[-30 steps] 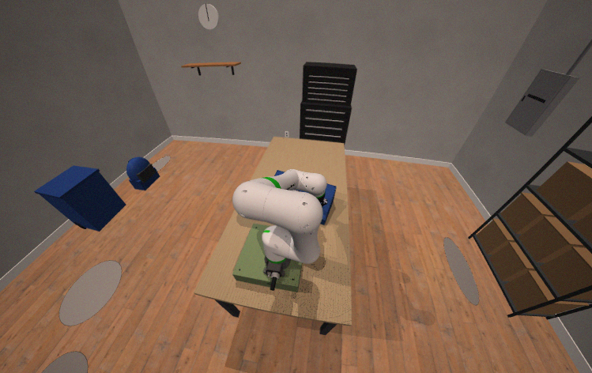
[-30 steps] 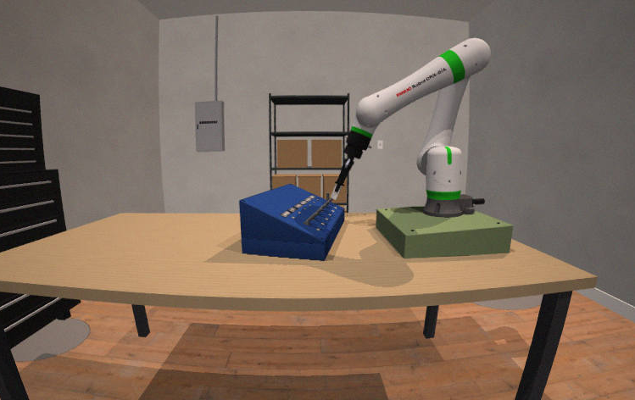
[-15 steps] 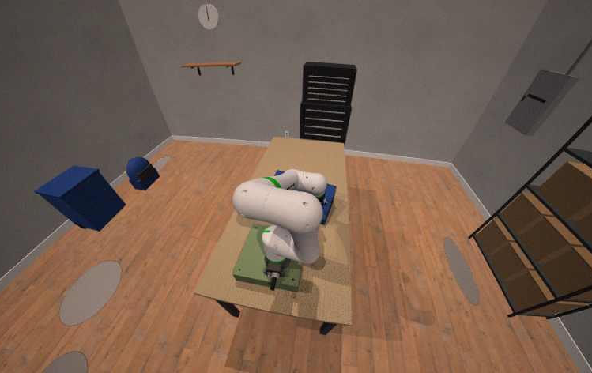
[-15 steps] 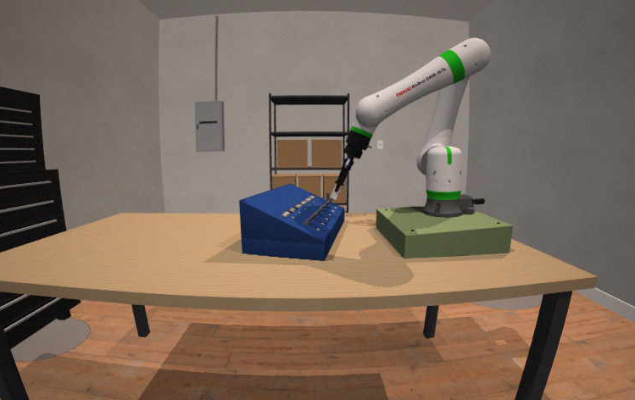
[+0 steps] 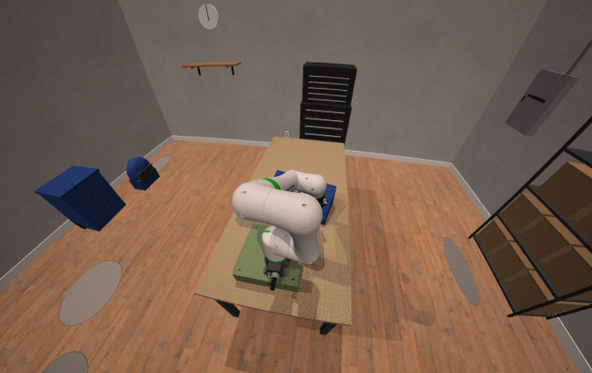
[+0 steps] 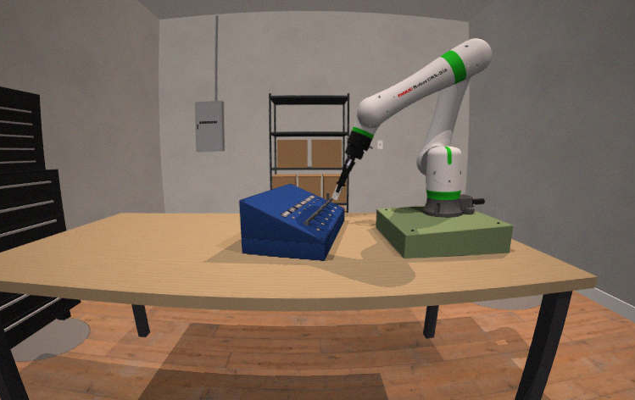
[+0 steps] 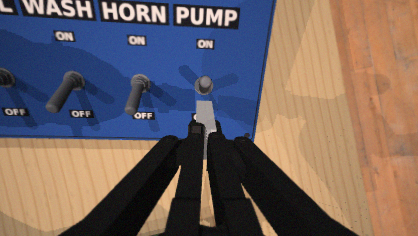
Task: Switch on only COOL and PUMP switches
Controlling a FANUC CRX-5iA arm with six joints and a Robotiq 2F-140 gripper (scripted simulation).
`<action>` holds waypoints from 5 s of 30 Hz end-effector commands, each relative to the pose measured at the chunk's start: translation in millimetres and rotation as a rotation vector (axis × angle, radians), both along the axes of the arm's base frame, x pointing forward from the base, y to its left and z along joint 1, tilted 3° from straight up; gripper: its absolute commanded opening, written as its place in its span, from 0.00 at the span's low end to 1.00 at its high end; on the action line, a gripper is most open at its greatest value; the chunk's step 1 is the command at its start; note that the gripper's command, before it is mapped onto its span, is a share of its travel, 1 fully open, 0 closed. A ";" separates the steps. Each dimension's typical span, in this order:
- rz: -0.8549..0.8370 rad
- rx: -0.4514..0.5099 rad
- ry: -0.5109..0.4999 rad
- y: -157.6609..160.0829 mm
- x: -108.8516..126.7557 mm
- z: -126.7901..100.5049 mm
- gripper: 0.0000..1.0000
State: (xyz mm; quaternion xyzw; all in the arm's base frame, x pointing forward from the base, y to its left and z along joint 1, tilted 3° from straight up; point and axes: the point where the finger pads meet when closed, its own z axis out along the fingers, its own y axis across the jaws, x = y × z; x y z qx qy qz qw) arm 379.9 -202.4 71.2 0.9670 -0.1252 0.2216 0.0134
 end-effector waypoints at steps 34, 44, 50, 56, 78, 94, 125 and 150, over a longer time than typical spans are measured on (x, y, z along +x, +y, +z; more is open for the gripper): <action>0.000 0.000 0.000 9.5 -47.6 86.8 0.00; 0.000 0.001 0.002 12.7 -48.5 90.1 0.00; 0.004 0.014 0.038 60.0 -35.8 84.2 0.00; 0.004 0.014 0.052 87.3 -30.2 82.1 0.00; 0.000 -0.002 -0.002 223.0 -18.2 85.9 0.00; 0.000 -0.002 -0.002 223.1 -18.2 85.9 0.00; 0.000 -0.001 -0.001 222.9 -16.6 82.6 0.00; 0.000 0.000 0.000 219.2 8.8 28.7 0.00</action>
